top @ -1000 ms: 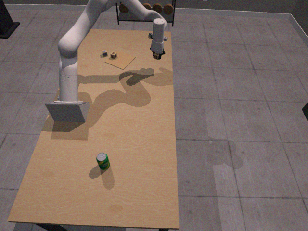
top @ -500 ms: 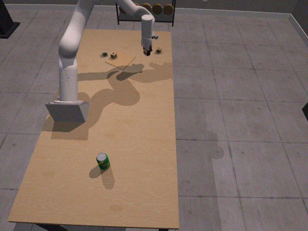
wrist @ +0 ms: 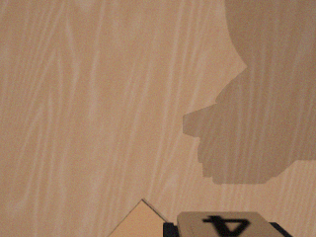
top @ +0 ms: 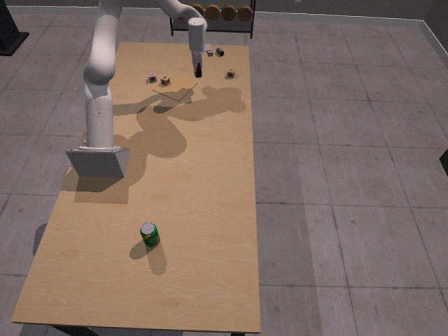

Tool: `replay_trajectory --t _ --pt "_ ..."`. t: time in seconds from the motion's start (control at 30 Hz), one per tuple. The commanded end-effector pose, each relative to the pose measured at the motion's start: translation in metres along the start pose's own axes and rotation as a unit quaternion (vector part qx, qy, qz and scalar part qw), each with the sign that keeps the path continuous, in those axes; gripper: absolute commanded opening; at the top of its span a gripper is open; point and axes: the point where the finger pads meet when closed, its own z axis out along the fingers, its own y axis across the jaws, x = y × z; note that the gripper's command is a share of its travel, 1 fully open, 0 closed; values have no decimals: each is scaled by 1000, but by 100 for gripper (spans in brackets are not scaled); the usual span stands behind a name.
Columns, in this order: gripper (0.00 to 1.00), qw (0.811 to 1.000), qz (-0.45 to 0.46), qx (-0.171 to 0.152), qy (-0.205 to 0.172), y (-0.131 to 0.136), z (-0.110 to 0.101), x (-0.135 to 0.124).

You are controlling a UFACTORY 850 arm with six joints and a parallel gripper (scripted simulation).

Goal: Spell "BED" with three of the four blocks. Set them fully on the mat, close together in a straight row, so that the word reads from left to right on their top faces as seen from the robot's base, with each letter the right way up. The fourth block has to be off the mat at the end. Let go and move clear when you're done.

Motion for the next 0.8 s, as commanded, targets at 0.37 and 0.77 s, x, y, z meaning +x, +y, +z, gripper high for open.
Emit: replay_trajectory --t 0.37,0.77 --pt "41 977 214 -3 3 -29 -6 -90" --pt "41 946 324 0 3 -34 -9 -139"
